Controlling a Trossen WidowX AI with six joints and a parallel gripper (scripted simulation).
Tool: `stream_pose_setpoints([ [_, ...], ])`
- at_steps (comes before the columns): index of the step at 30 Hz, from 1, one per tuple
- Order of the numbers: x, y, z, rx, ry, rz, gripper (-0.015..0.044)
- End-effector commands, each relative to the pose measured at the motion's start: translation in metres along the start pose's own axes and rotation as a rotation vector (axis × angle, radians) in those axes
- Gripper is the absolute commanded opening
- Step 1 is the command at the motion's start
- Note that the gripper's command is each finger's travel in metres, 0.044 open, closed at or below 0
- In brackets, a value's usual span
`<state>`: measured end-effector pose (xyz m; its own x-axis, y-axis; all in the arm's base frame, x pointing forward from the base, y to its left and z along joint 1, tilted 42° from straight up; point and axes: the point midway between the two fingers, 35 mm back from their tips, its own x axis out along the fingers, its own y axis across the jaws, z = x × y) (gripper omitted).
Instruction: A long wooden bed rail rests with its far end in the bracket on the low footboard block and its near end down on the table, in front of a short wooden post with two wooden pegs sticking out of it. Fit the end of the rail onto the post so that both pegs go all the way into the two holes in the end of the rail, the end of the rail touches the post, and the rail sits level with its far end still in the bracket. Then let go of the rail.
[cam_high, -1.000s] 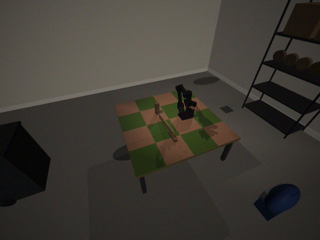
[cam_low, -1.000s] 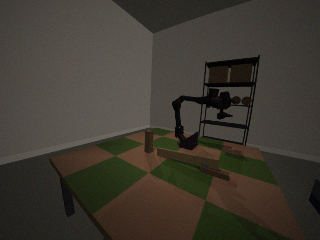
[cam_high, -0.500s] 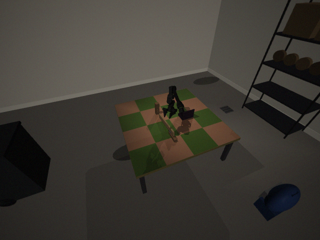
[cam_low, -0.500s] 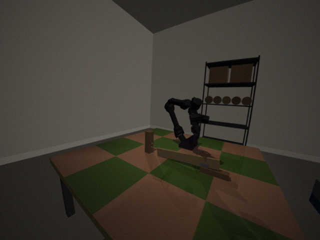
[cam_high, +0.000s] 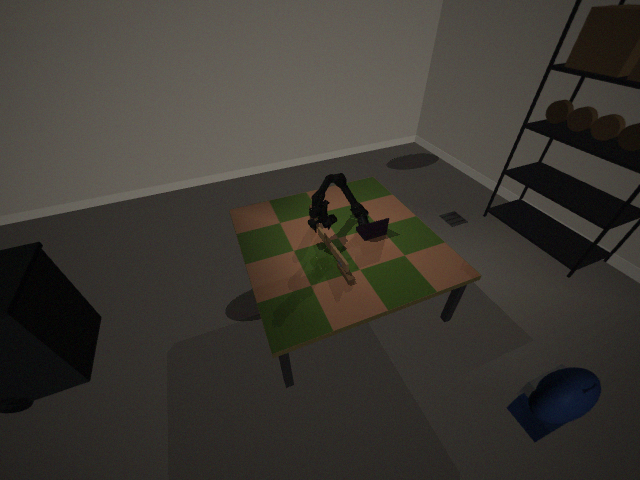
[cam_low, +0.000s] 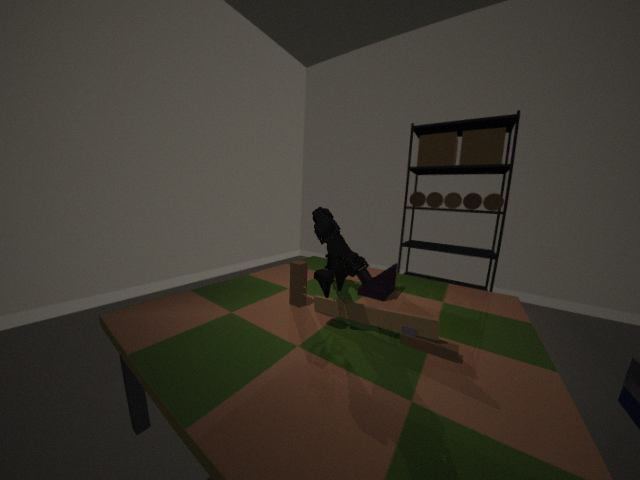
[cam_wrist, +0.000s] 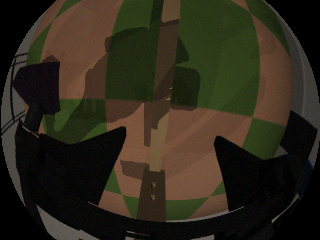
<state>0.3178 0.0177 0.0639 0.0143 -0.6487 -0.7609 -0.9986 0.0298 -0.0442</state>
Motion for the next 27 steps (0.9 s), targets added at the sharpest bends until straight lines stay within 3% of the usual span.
stream_pose_setpoints([
  [1, 0.006, 0.009, -0.014, 0.008, 0.030, 0.050, 0.0440],
  [27, 0.041, 0.011, -0.014, 0.008, 0.029, 0.049, 0.0440],
])
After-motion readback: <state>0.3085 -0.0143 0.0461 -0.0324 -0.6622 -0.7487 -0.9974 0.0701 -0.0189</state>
